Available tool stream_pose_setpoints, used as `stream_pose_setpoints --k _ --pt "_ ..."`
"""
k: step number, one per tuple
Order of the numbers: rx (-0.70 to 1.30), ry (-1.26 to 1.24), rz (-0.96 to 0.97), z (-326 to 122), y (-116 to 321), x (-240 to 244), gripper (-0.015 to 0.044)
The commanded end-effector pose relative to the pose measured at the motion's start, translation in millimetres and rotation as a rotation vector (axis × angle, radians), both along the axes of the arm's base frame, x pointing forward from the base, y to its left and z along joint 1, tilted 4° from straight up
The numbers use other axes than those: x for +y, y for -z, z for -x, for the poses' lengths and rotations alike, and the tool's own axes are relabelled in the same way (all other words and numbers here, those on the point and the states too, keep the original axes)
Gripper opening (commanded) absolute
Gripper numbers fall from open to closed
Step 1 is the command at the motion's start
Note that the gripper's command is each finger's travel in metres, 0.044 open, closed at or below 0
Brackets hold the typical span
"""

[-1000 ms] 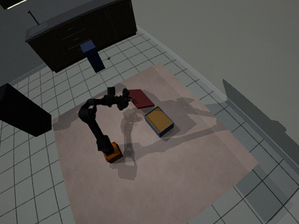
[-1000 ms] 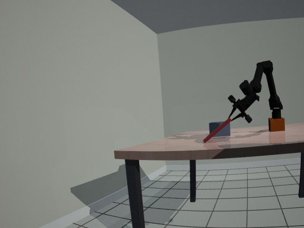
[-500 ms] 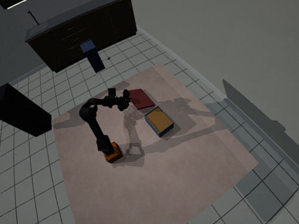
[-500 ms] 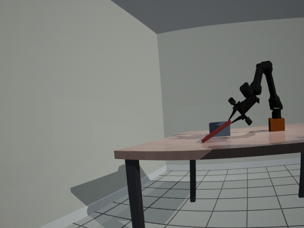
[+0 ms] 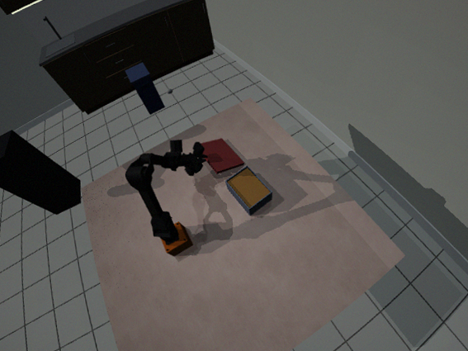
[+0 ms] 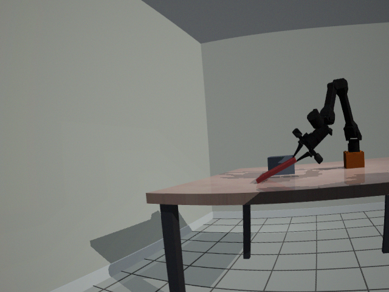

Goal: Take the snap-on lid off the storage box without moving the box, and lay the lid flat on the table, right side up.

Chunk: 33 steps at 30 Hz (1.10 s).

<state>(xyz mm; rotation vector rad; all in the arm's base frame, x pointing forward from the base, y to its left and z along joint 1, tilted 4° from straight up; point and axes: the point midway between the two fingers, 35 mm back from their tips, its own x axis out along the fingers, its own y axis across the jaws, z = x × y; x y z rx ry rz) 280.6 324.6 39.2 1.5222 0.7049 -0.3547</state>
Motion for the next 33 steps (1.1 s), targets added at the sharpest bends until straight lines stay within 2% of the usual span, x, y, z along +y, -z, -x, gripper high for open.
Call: stream_pose_setpoints --k 1,15,25,27,33 --pt "0.015 -0.003 0.016 2.1 11.9 -2.3 0.0" --pt "0.016 -0.003 0.016 2.2 23.2 -1.5 0.0" --pt "0.015 -0.003 0.015 0.1 12.4 0.8 0.0263" --pt "0.015 -0.003 0.015 0.1 12.4 0.8 0.0275" --pt "0.016 -0.003 0.016 11.7 15.1 -2.9 0.0433"
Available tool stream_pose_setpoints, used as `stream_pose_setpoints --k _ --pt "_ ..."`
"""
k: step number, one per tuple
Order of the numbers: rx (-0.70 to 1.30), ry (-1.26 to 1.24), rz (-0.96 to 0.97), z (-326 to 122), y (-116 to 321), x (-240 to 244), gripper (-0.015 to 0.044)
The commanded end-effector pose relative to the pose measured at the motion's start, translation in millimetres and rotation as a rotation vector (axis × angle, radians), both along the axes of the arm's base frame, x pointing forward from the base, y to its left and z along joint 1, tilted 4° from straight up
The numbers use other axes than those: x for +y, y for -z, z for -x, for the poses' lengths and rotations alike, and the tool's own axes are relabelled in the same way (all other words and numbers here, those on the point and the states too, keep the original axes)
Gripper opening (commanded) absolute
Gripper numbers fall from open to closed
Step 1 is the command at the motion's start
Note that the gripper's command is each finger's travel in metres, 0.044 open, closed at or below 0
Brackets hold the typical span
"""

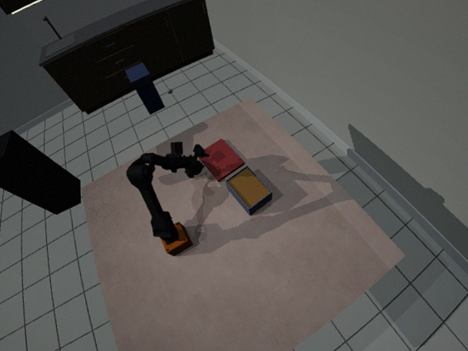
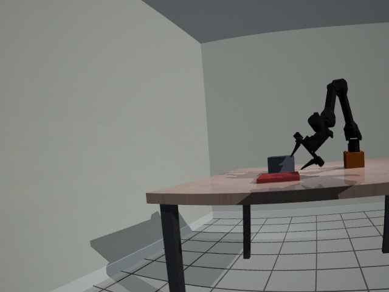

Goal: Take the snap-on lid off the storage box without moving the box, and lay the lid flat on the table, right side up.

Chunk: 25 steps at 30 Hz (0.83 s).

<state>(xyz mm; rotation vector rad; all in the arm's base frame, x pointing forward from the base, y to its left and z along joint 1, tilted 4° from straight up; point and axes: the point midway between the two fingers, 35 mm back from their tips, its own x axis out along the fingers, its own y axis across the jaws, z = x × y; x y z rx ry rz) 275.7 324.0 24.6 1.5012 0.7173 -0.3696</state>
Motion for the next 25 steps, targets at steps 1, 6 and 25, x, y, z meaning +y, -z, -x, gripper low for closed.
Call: stream_pose_setpoints --k 1,6,25 --pt "-0.001 0.003 -0.003 8.7 0.5 -2.7 0.044" --pt "0.0 0.003 -0.003 18.6 0.8 -4.7 0.044" --pt "0.003 0.003 -0.002 56.3 1.9 -12.2 0.044"
